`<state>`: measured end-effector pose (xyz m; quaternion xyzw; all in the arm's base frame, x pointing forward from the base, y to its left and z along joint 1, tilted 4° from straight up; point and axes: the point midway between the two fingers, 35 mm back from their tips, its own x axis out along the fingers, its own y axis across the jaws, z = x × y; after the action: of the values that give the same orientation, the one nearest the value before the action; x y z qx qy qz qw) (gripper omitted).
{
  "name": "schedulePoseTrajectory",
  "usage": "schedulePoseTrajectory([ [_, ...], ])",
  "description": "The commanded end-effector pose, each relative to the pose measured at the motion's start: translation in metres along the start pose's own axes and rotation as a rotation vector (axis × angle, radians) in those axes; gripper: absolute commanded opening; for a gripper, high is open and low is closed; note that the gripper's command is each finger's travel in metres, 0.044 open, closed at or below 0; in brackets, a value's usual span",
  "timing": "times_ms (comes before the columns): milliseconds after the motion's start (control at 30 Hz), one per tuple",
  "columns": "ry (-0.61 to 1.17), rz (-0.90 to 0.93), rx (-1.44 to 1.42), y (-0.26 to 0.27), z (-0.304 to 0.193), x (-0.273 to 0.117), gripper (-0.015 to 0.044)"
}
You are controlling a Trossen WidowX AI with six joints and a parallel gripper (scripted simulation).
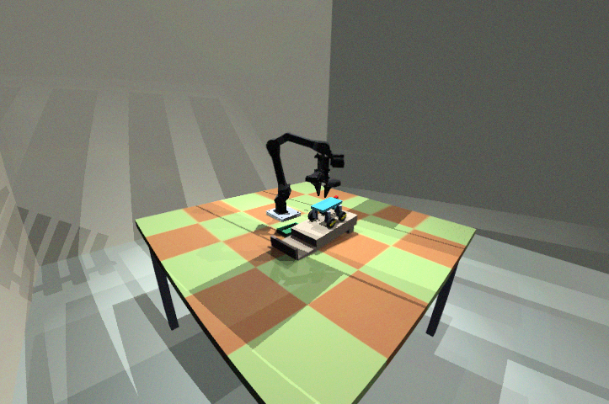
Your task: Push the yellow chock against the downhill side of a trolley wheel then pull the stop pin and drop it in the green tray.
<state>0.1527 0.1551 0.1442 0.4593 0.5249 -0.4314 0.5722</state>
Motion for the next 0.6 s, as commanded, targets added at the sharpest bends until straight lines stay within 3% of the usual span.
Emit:
schedulePoseTrajectory([
  [0, 0.002, -0.007, 0.009, -0.001, 0.0, 0.011, 0.019],
  [567, 0.002, -0.007, 0.009, -0.003, 0.0, 0.044, 0.019],
])
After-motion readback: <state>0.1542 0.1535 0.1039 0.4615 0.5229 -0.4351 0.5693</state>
